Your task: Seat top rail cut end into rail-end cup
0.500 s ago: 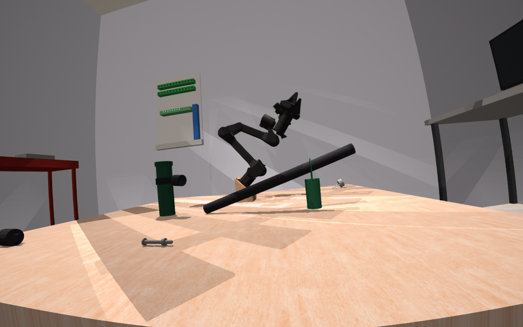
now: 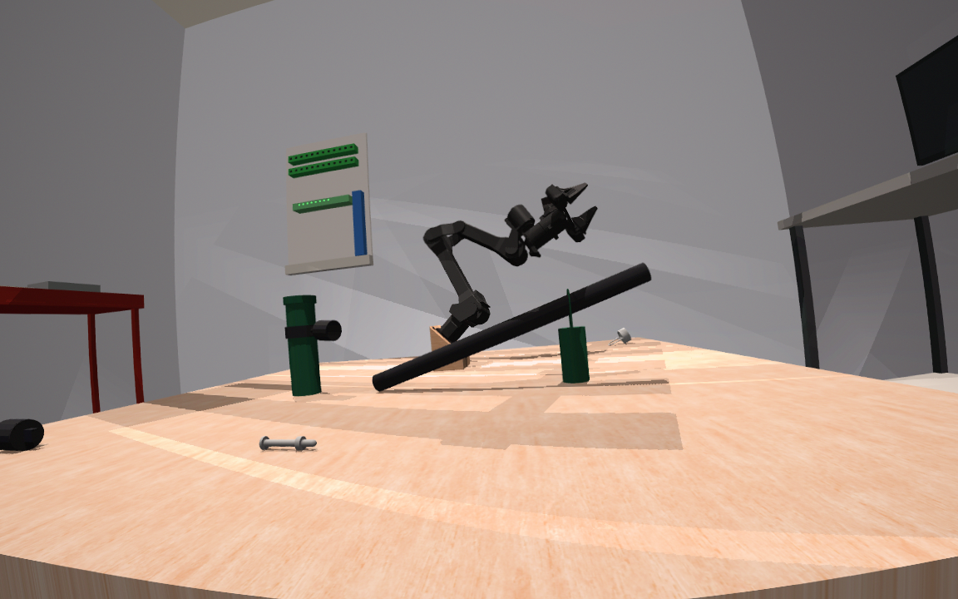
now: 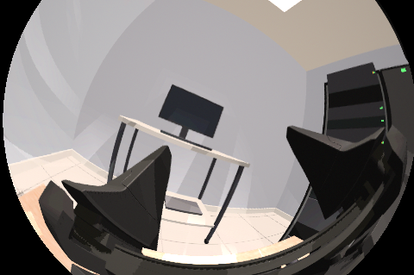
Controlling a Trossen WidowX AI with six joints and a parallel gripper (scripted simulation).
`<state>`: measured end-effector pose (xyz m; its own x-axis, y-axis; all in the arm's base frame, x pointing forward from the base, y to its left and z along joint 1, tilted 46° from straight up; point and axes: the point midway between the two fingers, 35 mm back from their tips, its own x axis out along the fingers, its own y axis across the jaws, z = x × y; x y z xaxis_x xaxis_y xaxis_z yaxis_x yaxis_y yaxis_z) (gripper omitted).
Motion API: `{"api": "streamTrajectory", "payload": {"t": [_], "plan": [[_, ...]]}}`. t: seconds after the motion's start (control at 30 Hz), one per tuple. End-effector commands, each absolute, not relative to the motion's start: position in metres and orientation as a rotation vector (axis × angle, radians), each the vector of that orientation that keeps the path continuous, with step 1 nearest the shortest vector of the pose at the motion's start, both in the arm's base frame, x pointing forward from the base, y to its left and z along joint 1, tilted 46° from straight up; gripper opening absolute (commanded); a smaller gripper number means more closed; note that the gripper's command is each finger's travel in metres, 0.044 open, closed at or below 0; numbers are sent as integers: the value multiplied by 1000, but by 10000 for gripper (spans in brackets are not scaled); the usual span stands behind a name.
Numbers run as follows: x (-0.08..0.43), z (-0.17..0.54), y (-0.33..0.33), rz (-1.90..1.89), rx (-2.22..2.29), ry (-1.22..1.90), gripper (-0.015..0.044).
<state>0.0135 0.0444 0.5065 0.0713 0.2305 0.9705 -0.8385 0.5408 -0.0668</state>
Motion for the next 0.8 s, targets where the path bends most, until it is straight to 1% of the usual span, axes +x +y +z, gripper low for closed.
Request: {"api": "streamTrajectory", "payload": {"t": [0.0,0.2,0.4,0.57,0.77], "plan": [[39,505,100,854,314,-1154,440],[101,484,156,794,-41,-950,440],[181,444,179,725,-311,-677,440],[248,401,168,668,-459,-416,440],[313,342,124,601,-537,-83,440]]}}
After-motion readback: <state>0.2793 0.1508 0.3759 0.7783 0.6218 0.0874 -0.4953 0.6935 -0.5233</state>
